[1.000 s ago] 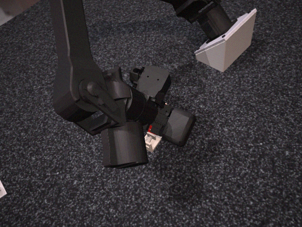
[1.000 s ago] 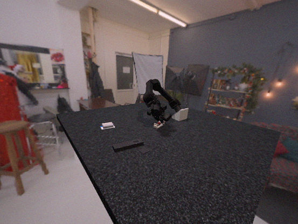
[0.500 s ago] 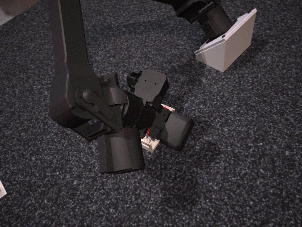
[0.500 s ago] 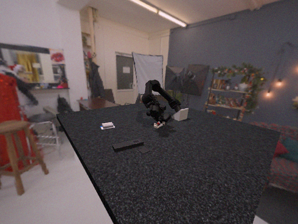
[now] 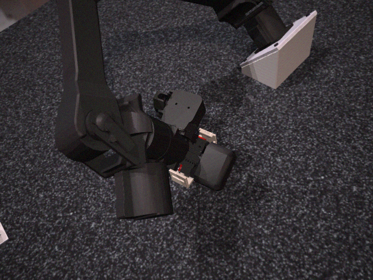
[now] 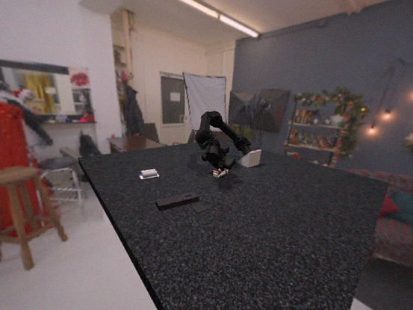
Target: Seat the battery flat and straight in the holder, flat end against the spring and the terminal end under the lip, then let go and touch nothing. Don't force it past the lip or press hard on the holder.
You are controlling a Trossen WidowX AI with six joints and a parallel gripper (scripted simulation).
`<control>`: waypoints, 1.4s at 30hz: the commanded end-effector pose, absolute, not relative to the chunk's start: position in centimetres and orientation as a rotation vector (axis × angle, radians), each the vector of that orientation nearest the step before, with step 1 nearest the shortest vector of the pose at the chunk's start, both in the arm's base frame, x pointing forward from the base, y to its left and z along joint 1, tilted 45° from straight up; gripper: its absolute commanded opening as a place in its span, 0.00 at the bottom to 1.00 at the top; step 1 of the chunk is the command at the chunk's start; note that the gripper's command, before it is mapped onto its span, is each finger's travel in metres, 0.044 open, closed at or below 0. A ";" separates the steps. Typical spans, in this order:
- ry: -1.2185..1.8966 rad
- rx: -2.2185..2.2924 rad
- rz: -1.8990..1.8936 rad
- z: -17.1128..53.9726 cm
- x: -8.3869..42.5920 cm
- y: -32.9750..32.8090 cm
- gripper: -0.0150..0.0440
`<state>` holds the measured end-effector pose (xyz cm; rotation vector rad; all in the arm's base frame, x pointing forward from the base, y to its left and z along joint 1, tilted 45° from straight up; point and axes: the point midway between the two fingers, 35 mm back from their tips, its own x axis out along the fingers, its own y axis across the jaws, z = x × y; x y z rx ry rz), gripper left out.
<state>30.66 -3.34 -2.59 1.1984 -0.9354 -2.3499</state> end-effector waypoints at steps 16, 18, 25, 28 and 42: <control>-0.896 1.293 -2.283 -2.8 31.0 -3.5 0.39; -0.892 1.303 -2.275 -2.8 31.0 -3.5 0.39; -0.877 1.338 -2.250 -2.9 30.9 -3.5 0.39; -0.871 1.353 -2.239 -3.0 30.8 -3.6 0.39; -0.843 1.419 -2.187 -3.1 30.6 -3.6 0.39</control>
